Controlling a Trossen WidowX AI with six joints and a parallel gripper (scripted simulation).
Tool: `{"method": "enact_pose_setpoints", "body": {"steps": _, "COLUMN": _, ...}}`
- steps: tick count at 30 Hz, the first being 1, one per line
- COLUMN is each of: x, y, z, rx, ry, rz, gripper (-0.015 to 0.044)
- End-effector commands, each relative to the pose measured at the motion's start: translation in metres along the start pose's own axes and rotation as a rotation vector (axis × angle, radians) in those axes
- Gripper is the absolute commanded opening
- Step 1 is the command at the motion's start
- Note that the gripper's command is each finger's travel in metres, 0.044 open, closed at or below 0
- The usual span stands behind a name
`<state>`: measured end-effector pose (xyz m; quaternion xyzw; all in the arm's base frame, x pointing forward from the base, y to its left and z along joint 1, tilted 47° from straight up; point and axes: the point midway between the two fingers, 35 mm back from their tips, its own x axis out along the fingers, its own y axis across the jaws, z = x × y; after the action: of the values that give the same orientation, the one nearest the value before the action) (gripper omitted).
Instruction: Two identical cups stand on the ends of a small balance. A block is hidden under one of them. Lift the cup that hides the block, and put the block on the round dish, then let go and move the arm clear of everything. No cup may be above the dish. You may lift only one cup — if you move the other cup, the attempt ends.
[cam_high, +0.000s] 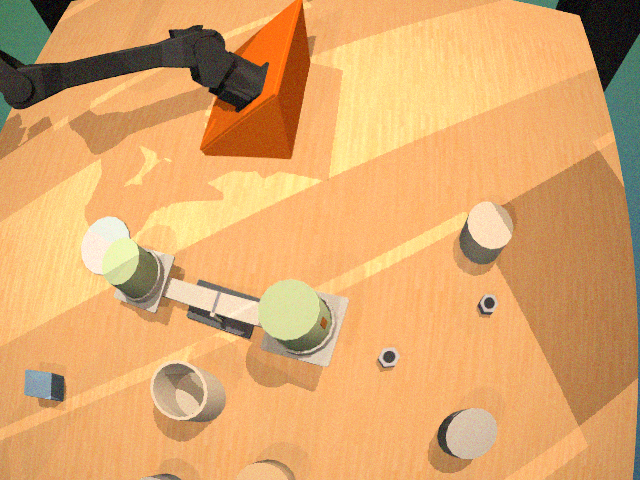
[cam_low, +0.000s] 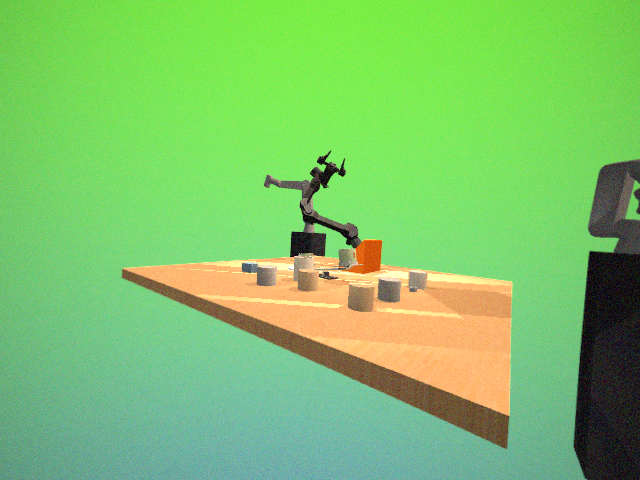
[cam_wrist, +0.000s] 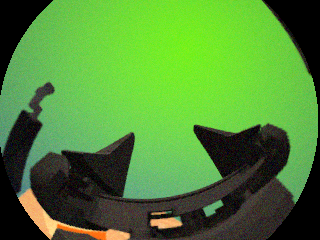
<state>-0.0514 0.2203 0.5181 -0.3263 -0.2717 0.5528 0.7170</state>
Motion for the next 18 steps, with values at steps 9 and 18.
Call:
{"method": "enact_pose_setpoints", "body": {"steps": 9, "x": 0.05, "y": 0.065, "z": -0.048, "rx": 0.007, "ry": 0.248, "rz": -0.002, "gripper": 0.044}}
{"method": "enact_pose_setpoints", "body": {"steps": 18, "x": 0.077, "y": 0.097, "z": -0.1, "rx": 0.021, "ry": 0.445, "rz": -0.029, "gripper": 0.044}}
